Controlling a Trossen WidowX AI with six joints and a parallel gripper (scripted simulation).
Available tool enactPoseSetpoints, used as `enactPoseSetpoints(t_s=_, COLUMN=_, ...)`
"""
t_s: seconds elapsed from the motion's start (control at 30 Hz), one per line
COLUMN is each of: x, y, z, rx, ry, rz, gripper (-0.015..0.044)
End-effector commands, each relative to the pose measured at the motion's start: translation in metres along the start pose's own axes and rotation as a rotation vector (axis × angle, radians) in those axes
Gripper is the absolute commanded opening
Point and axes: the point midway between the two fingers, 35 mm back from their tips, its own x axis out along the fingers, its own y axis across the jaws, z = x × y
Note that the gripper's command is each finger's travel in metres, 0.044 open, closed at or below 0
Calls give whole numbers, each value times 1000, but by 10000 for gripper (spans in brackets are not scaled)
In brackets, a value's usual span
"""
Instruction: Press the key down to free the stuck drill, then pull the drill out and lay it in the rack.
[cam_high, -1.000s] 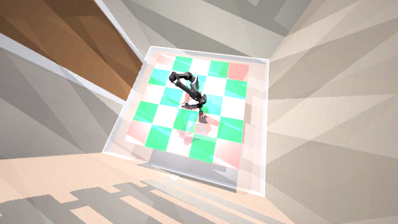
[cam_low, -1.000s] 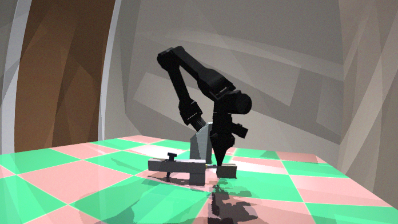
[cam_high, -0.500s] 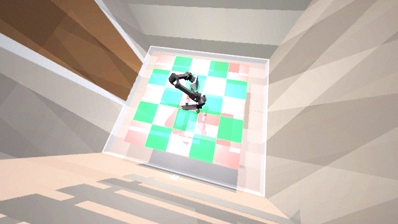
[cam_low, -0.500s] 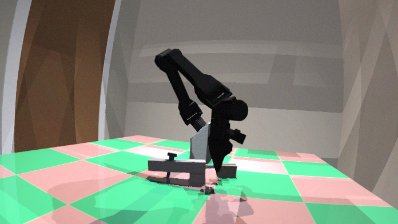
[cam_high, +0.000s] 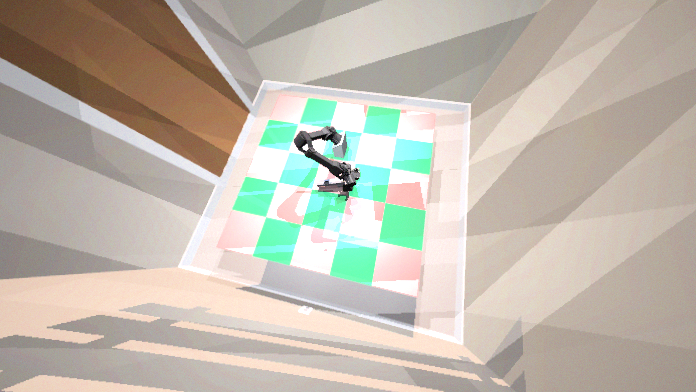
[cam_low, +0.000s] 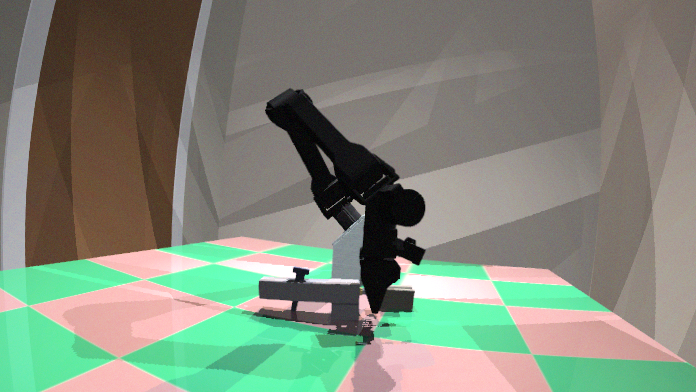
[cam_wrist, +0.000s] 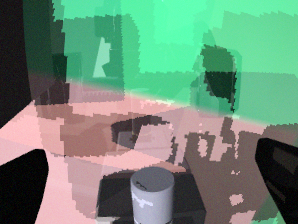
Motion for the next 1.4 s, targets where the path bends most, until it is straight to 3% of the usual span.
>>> enactPoseSetpoints(t_s=0.0, x=8, y=3, z=-2, rx=-7, ry=7, rz=5, gripper=440)
enactPoseSetpoints(t_s=0.13, x=9, y=3, z=-2, rx=-7, ry=7, rz=5, gripper=440)
enactPoseSetpoints(t_s=0.67, x=6, y=1, z=-2, rx=0, ry=2, rz=3, gripper=20)
enactPoseSetpoints(t_s=1.37, x=6, y=2, z=13, rx=-7, ry=6, rz=5, gripper=0)
